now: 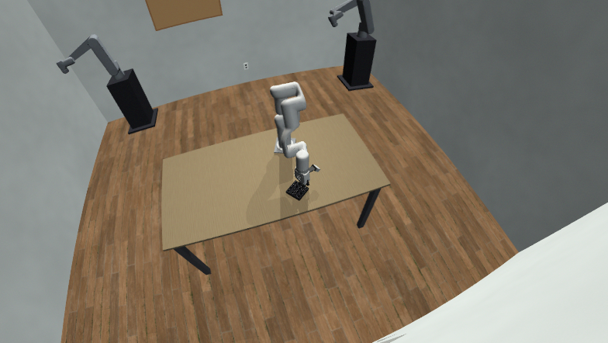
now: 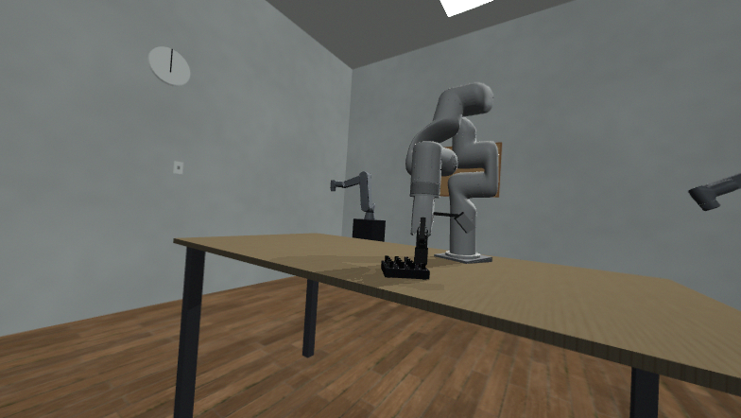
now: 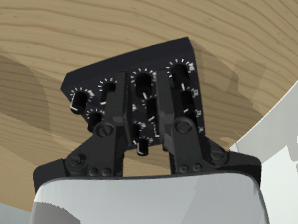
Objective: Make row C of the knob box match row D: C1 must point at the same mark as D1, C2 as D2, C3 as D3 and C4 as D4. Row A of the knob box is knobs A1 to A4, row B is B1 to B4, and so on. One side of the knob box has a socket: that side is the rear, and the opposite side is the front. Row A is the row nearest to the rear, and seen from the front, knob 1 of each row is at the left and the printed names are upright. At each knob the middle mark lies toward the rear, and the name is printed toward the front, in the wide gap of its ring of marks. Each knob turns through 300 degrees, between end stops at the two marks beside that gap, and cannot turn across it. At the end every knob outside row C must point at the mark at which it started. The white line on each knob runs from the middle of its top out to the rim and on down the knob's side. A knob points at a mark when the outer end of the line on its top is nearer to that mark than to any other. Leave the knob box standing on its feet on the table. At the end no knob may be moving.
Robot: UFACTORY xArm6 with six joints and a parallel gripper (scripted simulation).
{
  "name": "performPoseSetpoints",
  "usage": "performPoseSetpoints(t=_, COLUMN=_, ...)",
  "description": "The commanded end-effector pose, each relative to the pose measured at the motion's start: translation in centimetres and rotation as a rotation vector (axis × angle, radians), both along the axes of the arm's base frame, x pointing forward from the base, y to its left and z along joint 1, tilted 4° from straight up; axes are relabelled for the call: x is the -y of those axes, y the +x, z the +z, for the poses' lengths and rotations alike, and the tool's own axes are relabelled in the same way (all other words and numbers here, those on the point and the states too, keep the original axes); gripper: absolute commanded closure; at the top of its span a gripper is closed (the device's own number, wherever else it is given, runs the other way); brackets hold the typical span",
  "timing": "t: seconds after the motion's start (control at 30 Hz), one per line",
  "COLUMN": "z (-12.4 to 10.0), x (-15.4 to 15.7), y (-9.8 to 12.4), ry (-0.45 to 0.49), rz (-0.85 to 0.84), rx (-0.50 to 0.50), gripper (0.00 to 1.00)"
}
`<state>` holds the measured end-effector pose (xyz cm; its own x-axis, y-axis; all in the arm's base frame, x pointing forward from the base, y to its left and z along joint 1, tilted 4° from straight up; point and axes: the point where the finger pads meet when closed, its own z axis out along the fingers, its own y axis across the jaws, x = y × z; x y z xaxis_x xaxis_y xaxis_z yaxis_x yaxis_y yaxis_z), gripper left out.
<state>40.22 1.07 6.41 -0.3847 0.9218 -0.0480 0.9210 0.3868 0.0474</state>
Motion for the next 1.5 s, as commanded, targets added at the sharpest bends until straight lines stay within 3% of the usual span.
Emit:
performPoseSetpoints(t=0.0, z=1.0, x=0.0, y=0.1, ry=0.000, rz=0.000, rx=0.004, gripper=0.81)
performPoseSetpoints(t=0.33, z=3.3, x=-0.1, y=-0.1, ry=0.000, rz=0.000, rx=0.004, gripper=0.81)
performPoseSetpoints(t=0.87, z=3.6, x=-0.1, y=-0.1, ry=0.000, rz=0.000, rx=0.004, gripper=0.81)
performPoseSetpoints(t=0.9, z=3.6, x=-0.1, y=-0.1, ry=0.000, rz=0.000, rx=0.004, gripper=0.00)
performPoseSetpoints(t=1.17, z=4.5, x=-0.1, y=-0.1, ry=0.000, rz=0.000, rx=0.004, gripper=0.00)
performPoseSetpoints(t=1.47, z=9.9, x=-0.3, y=-0.5, ry=0.000, rz=0.000, rx=0.005, gripper=0.00)
